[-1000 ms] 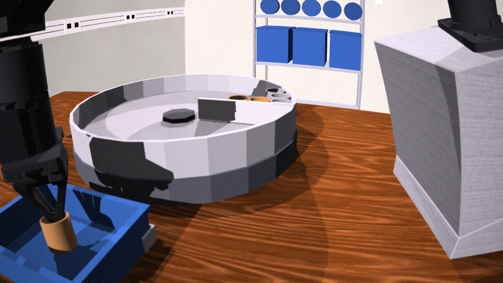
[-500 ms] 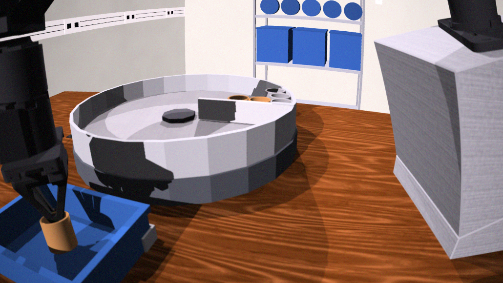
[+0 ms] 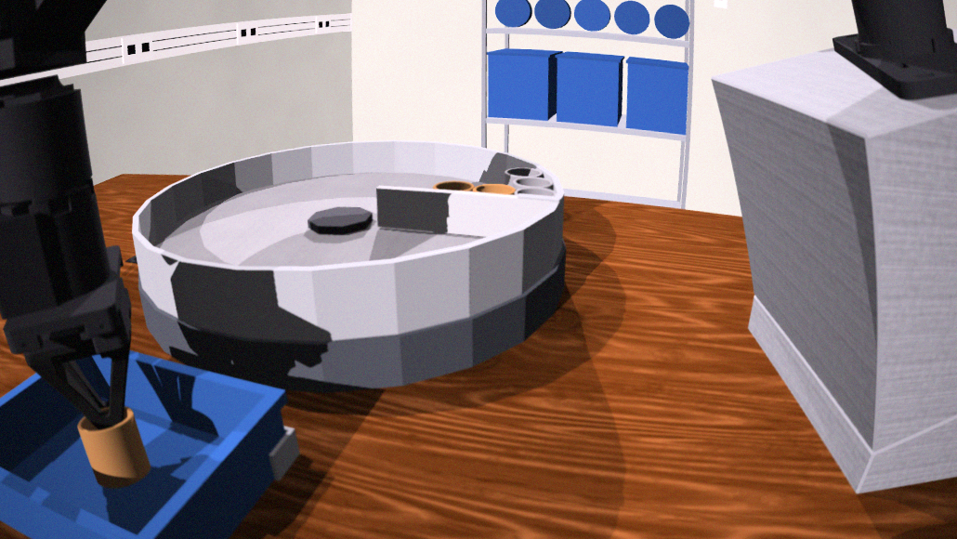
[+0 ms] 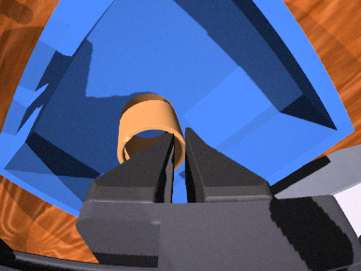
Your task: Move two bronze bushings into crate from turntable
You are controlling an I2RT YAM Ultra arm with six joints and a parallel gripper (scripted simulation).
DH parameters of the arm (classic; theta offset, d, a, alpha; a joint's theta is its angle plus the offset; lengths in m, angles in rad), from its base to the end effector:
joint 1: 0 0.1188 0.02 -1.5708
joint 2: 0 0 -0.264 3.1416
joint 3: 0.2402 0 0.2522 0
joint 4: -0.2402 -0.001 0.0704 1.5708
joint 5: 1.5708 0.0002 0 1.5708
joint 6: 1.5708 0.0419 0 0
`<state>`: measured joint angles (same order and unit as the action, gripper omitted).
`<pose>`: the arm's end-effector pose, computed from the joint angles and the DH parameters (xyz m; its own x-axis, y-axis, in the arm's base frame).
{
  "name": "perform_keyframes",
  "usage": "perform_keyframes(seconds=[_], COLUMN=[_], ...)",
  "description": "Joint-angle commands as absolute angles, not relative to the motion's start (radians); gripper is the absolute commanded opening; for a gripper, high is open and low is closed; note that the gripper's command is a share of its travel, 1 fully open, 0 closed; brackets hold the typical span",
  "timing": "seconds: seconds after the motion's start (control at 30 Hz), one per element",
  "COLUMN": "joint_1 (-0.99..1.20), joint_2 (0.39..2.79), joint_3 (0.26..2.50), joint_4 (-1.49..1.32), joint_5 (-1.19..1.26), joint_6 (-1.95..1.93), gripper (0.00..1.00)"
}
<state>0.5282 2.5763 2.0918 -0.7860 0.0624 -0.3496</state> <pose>0.4505 0.2610 0.0920 -0.6083 -0.7507 -0.2575 -0.7402 0.6537 -0.1573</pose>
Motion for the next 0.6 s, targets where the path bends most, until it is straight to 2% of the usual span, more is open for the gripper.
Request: perform_keyframes(seconds=[0.0,0.57], joint_1=[0.525,0.525], joint_2=[2.567,2.568], joint_3=[2.134,2.14], joint_4=[-0.784,-0.785], joint_5=[0.052,0.052], joint_6=[-0.361,-0.361], gripper=[0.0,0.0])
